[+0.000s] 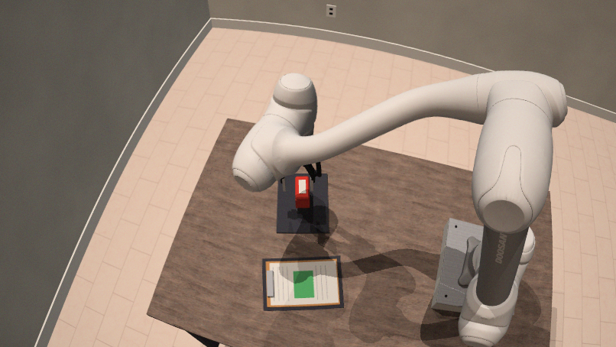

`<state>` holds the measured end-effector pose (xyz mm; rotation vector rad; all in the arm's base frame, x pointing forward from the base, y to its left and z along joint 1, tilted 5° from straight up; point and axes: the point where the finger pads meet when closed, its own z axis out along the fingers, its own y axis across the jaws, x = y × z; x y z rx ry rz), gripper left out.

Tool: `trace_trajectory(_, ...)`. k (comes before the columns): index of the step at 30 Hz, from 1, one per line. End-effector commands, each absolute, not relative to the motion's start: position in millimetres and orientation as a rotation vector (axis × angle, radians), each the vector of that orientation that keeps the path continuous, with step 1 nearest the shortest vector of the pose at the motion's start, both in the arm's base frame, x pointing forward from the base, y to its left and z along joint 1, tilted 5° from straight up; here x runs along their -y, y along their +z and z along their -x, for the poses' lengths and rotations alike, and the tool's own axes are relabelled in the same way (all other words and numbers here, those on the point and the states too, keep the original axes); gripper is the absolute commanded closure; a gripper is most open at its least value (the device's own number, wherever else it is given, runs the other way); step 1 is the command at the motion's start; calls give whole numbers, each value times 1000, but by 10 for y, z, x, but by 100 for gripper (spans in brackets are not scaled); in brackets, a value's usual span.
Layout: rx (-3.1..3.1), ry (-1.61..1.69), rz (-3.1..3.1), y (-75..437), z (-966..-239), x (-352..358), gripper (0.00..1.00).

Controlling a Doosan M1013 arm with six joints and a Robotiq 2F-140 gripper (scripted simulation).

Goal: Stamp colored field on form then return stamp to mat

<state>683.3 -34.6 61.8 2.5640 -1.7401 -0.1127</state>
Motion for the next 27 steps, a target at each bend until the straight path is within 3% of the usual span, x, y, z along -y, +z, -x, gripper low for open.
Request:
trace_trajectory(1, 1740, -113, -2565, 597, -6830, 492, 50)
trace_trajectory(27, 1740, -113, -2565, 472, -6810, 670, 50)
